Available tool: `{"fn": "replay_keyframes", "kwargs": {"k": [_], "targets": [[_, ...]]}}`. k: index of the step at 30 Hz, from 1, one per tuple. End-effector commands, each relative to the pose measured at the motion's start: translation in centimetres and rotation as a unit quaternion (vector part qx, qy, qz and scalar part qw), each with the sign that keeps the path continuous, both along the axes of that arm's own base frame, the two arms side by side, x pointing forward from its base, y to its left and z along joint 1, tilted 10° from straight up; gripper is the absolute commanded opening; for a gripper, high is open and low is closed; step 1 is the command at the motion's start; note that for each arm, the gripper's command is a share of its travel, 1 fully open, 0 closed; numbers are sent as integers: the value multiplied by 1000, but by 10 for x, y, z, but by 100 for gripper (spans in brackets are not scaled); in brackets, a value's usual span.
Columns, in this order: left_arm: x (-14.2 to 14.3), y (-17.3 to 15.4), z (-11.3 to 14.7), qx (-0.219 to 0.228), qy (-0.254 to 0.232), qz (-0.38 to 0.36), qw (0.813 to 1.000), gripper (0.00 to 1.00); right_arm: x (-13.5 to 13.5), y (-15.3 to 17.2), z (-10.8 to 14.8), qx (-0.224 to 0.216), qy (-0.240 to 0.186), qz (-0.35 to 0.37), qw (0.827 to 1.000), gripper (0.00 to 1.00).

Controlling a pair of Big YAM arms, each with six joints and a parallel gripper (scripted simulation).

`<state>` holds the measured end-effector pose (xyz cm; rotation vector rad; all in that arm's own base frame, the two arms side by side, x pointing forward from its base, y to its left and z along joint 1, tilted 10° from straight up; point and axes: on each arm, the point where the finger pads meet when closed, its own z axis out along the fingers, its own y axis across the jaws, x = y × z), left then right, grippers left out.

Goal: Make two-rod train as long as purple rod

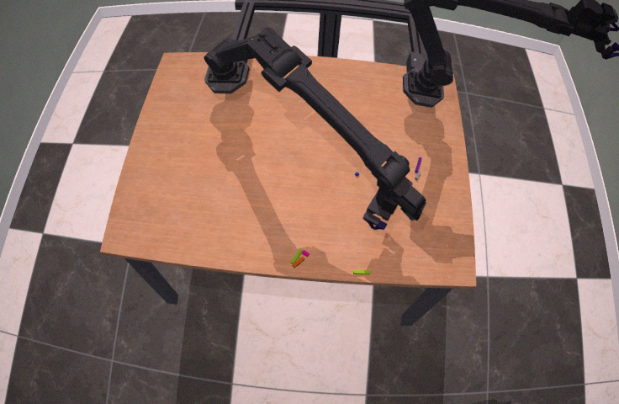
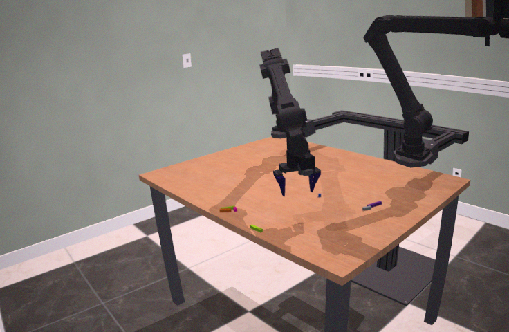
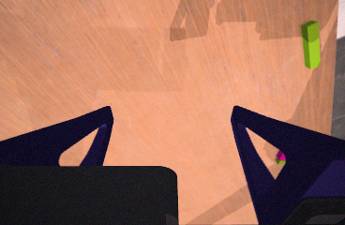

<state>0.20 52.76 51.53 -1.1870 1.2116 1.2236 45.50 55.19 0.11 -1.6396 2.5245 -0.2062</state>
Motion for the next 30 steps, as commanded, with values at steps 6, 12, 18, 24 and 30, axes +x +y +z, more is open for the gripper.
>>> {"fn": "replay_keyframes", "kwargs": {"k": [6, 12, 18, 24, 30], "targets": [[-7, -6, 16, 22, -8, 8, 1000, 100, 33, 8, 9, -23, 6, 155, 988, 100], [-7, -6, 16, 22, -8, 8, 1000, 100, 41, 11, 9, -38, 9, 239, 970, 100], [-7, -6, 16, 22, -8, 8, 1000, 100, 58, 7, 10, -53, 13, 316, 947, 100], [-7, -6, 16, 22, -8, 8, 1000, 100, 71, 6, 10, -68, 16, 398, 915, 100], [-7, -6, 16, 22, -8, 8, 1000, 100, 73, 10, 10, -79, 18, 462, 883, 100]]}}
